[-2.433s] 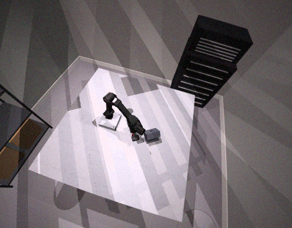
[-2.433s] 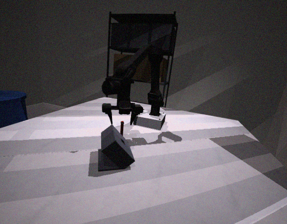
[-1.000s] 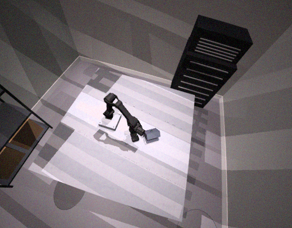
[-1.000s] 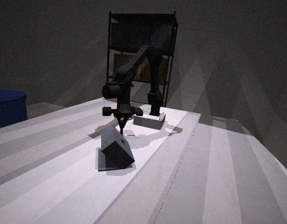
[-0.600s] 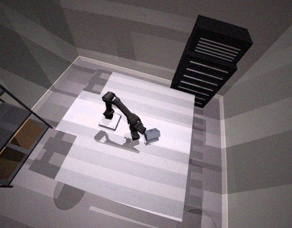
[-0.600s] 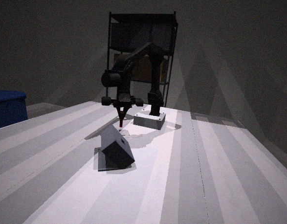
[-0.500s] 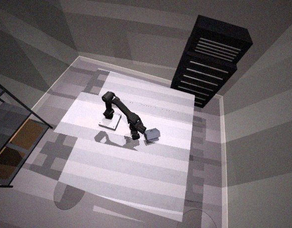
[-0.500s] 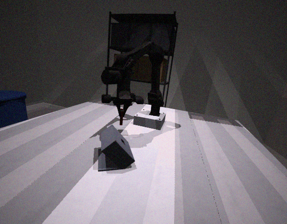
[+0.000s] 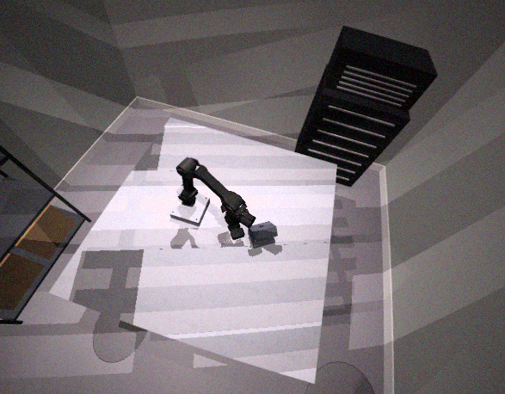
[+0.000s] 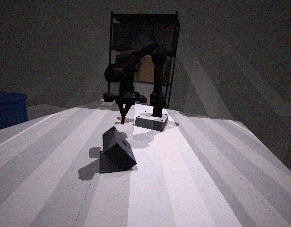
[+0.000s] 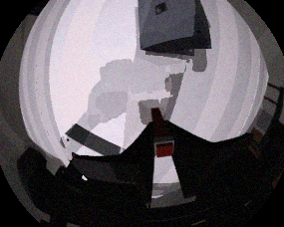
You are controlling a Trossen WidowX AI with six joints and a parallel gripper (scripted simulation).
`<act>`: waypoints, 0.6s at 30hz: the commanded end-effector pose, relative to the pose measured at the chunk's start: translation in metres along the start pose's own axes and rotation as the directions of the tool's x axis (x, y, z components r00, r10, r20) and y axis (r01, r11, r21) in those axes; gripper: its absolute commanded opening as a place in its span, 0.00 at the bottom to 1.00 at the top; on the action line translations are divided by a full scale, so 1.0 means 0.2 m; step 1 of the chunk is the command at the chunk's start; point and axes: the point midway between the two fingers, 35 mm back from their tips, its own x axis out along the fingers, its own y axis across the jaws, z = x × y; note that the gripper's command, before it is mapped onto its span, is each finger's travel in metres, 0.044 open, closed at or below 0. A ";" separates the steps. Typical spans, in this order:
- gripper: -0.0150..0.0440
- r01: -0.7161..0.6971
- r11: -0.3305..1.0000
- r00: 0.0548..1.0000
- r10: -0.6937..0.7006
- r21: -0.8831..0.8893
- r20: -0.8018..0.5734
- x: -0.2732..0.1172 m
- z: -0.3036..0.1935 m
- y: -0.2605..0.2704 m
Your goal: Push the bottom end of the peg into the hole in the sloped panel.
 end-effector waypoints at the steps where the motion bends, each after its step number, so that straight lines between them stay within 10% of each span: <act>1: 0.25 0.012 0.999 1.000 -0.013 -0.038 -0.016 0.00 0.02 0.00; 18: 0.25 0.060 0.979 0.995 -0.075 -0.193 -0.070 0.01 0.09 0.02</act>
